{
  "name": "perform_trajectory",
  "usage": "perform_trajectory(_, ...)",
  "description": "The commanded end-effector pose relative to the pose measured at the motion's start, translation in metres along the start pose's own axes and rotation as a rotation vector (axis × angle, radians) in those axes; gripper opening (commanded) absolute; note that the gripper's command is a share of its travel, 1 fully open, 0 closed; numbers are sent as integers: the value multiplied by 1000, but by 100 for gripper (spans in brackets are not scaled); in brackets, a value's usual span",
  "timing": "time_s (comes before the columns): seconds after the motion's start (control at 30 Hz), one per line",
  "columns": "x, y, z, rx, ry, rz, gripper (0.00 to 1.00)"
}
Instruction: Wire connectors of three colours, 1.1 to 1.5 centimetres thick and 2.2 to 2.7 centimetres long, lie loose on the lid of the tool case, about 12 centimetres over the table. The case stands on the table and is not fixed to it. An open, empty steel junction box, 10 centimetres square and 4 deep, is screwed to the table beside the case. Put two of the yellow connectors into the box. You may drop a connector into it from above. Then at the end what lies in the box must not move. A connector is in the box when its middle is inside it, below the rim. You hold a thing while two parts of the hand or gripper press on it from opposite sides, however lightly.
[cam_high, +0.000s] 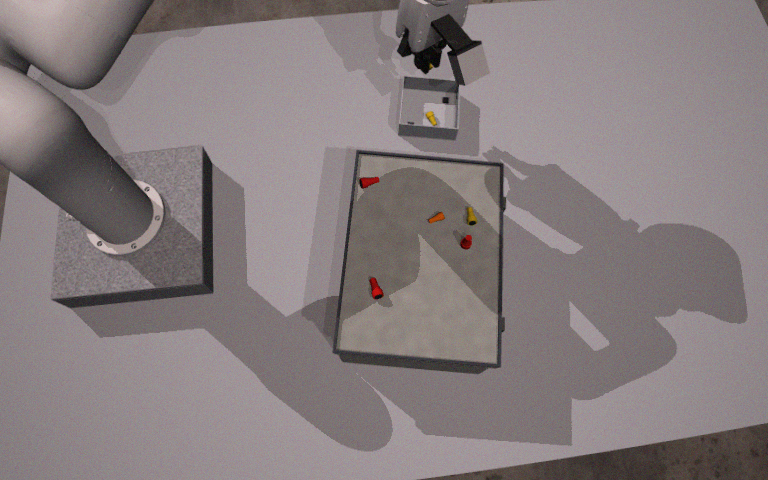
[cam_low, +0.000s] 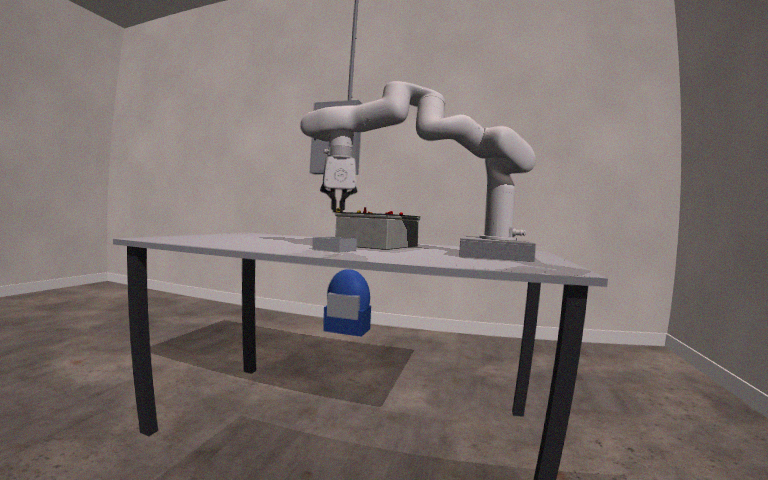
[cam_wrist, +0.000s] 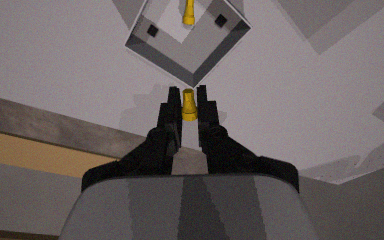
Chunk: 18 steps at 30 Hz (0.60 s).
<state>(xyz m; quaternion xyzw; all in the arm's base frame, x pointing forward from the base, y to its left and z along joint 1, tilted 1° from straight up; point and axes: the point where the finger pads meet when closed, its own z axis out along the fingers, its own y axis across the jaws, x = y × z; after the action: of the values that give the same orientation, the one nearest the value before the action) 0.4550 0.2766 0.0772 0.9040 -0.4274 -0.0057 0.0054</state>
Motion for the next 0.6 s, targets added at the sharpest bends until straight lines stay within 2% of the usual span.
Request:
perform_trajectory(0.0,0,-3,40,7,0,-1,2)
perform_trajectory(0.07,0,-3,59,7,0,-1,2)
perform_trajectory(0.13,0,-3,59,7,0,-1,2)
perform_trajectory(0.23,0,-3,84,7,0,-1,2)
perform_trajectory(0.33,0,-3,99,7,0,-1,2)
perform_trajectory(0.57,0,-3,109,7,0,-1,2)
